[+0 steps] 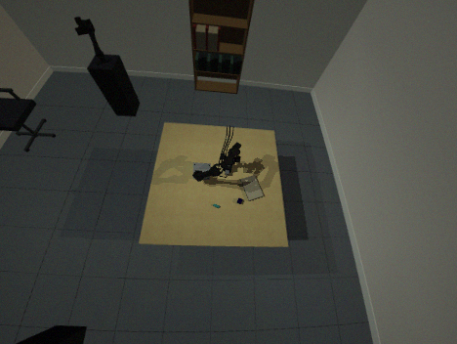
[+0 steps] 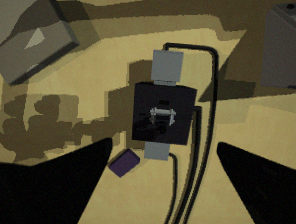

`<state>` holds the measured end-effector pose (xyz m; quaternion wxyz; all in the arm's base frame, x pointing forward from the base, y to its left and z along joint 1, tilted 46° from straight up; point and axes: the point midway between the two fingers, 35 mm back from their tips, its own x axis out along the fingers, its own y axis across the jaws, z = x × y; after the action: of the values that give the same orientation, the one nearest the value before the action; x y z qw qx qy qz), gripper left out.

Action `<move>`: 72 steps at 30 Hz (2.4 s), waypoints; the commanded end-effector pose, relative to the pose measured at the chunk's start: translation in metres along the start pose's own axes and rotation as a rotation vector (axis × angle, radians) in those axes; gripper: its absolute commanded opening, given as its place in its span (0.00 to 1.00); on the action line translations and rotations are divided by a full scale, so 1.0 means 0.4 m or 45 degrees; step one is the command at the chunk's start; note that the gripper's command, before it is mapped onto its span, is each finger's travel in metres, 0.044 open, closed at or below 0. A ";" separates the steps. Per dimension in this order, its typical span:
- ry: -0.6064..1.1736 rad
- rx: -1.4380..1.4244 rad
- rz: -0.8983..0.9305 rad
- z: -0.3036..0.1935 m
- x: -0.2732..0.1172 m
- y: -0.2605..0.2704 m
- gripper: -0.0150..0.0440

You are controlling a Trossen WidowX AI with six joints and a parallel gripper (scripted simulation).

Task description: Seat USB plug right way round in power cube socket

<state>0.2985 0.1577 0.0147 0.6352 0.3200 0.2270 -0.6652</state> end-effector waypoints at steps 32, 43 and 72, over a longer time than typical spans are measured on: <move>-0.002 0.015 0.000 0.003 0.070 0.001 0.91; -0.002 0.015 0.000 0.003 0.070 0.001 0.42; -0.002 0.015 0.001 0.003 0.059 0.001 0.25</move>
<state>0.2992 0.1388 -0.0025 0.6353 0.3220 0.2231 -0.6656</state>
